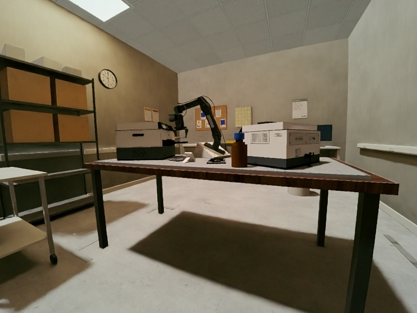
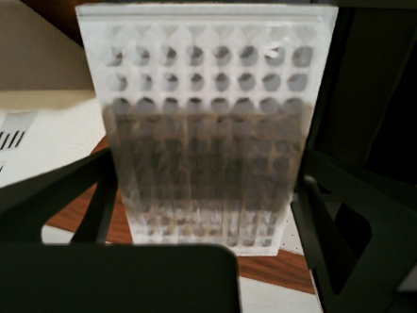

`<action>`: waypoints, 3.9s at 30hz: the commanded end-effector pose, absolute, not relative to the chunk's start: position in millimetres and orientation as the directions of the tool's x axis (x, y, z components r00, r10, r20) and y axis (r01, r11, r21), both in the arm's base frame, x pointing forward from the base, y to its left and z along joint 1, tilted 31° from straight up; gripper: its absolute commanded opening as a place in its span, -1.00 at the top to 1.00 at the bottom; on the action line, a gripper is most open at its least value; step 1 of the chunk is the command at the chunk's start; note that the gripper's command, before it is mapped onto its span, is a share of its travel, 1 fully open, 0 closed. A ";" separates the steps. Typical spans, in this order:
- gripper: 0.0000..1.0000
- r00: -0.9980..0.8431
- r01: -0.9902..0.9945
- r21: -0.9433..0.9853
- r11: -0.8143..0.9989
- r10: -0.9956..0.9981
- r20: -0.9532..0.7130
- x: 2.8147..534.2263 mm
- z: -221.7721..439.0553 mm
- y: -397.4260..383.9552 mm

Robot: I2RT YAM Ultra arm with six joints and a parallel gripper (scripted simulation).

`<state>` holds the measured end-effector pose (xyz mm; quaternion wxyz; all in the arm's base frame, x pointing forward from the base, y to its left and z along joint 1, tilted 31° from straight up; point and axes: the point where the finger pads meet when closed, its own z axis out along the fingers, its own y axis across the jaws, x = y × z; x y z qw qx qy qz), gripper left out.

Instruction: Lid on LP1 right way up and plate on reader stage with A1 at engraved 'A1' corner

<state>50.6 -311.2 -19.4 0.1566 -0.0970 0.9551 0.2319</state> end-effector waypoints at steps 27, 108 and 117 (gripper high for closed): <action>-0.72 -0.932 -0.245 0.378 0.893 -0.110 -0.345 57.5 -35.4 -309.9; -0.72 -0.932 -0.238 0.354 0.905 -0.109 -0.347 61.2 -35.9 -310.2; -1.00 -0.932 -0.244 0.378 0.893 -0.109 -0.345 59.5 -40.9 -304.7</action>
